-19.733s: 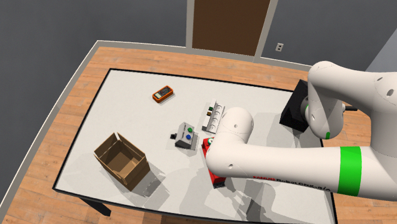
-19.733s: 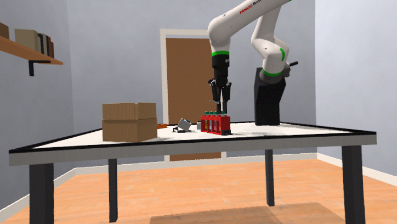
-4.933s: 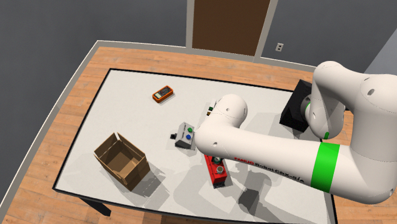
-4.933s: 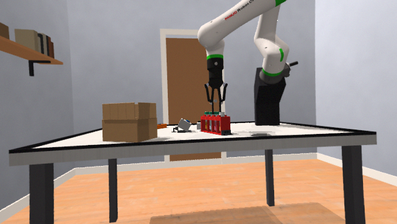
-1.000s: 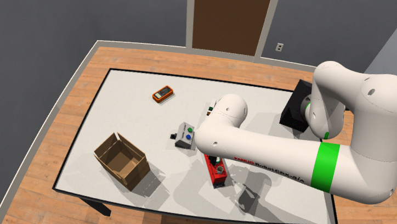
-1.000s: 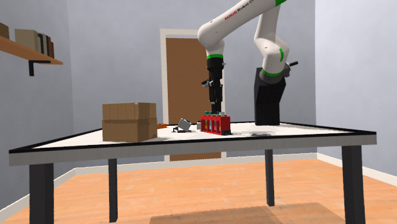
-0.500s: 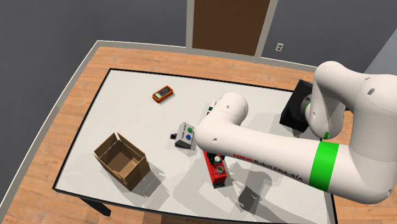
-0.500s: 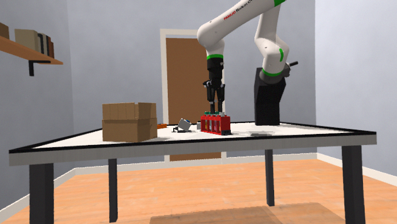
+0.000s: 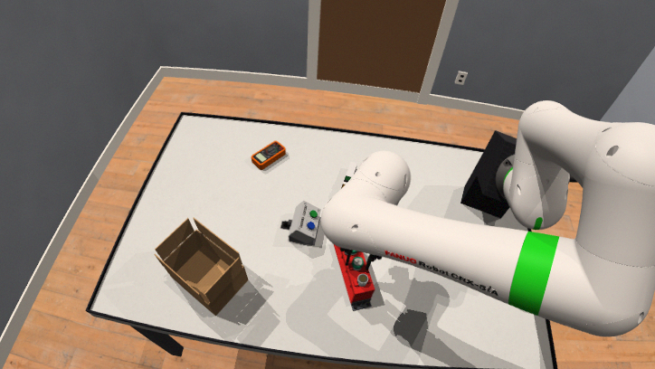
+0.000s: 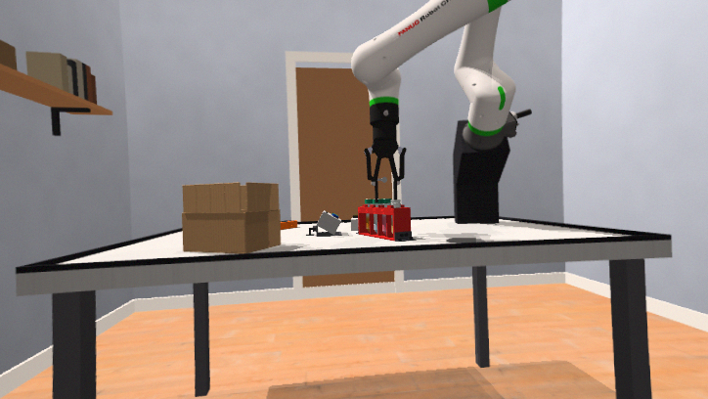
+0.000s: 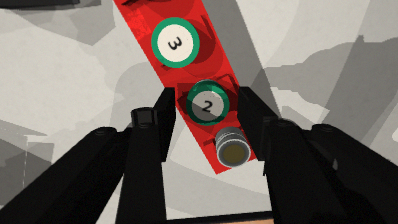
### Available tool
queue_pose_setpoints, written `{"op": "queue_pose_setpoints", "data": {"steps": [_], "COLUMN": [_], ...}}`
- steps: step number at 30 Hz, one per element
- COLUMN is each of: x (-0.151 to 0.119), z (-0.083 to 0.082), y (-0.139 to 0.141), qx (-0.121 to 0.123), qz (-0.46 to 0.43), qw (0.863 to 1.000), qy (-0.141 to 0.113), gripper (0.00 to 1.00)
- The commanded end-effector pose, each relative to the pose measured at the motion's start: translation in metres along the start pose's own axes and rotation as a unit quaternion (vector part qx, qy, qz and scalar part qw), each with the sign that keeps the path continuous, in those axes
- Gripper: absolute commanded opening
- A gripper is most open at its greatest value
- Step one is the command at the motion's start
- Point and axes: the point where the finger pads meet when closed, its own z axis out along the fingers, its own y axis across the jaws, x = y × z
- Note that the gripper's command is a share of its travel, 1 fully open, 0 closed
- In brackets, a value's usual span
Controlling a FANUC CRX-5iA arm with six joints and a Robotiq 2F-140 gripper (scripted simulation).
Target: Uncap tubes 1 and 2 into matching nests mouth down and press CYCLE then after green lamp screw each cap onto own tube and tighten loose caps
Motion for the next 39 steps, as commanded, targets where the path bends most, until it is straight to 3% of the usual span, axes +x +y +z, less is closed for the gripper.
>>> {"op": "queue_pose_setpoints", "data": {"steps": [1,3,4,18,22,27,29,34,39], "x": [0.0002,0.0002,0.0002,0.0002,0.0001,0.0002,0.0002,0.0002,0.0002], "z": [-0.0005,-0.0004,-0.0004,-0.0004,-0.0003,-0.0004,-0.0004,-0.0005,-0.0003], "y": [-0.0002,-0.0001,-0.0001,-0.0001,-0.0001,-0.0001,-0.0001,-0.0001,-0.0001], "qx": [-0.004,-0.004,-0.004,-0.004,-0.005,-0.007,-0.007,-0.009,-0.011], "qz": [0.028,0.028,0.028,0.028,-0.072,-0.195,-0.195,-0.316,-0.432], "qw": [0.999,0.999,0.999,0.999,0.997,0.981,0.981,0.949,0.902], "qy": [0.016,0.016,0.016,0.016,0.016,0.015,0.015,0.014,0.013], "gripper": [0.41,0.41,0.30,0.30,0.30,0.30,0.30,0.30,0.30]}}
